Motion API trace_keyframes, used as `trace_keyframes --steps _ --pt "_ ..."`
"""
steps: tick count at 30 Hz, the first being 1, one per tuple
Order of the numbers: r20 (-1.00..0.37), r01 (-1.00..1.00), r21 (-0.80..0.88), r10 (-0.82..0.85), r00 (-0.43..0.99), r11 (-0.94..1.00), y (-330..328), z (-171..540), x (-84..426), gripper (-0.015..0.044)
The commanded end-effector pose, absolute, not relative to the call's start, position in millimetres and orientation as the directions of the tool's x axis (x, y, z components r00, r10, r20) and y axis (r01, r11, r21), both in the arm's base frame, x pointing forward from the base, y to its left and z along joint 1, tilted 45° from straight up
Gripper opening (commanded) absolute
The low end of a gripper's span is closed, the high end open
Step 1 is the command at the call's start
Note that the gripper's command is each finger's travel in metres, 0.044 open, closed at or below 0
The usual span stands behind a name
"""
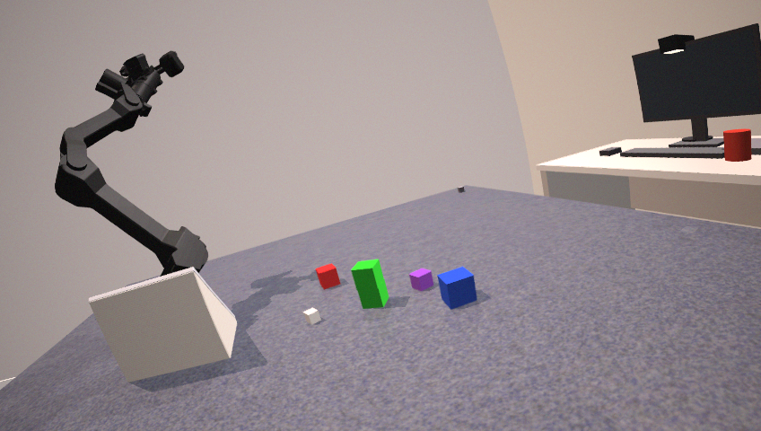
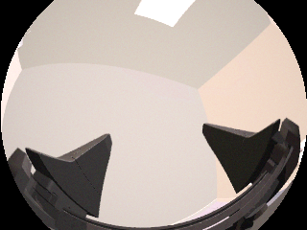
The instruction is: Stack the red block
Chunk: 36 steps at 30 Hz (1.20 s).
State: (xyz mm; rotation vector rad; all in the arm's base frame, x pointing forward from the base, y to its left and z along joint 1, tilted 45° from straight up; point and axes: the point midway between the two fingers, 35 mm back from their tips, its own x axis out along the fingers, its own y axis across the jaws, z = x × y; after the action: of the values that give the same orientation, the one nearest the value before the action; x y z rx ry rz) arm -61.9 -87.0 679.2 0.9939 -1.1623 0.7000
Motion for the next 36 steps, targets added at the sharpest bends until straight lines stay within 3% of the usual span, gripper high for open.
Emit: trace_keyframes --steps 1,10,14,20,23,30,36 --pt "0.910 -0.778 0.281 0.100 0.401 0.562 -32 677 -9 0.0440" --pt "0.668 -0.570 0.219 0.304 0.679 0.792 52 633 114 0.0440" --pt "0.571 -0.462 0.177 0.292 0.767 0.869 61 609 161 0.0440" --pt "0.353 -0.385 0.107 0.327 0.877 0.917 75 558 224 0.0440" --pt "0.179 -0.350 0.063 0.334 0.925 0.935 78 515 264 0.0440" --pt "-0.201 -0.325 0.017 0.322 0.925 0.946 64 413 325 0.0440" --pt "-0.527 -0.332 0.068 0.316 0.789 0.941 38 313 348 0.0440"
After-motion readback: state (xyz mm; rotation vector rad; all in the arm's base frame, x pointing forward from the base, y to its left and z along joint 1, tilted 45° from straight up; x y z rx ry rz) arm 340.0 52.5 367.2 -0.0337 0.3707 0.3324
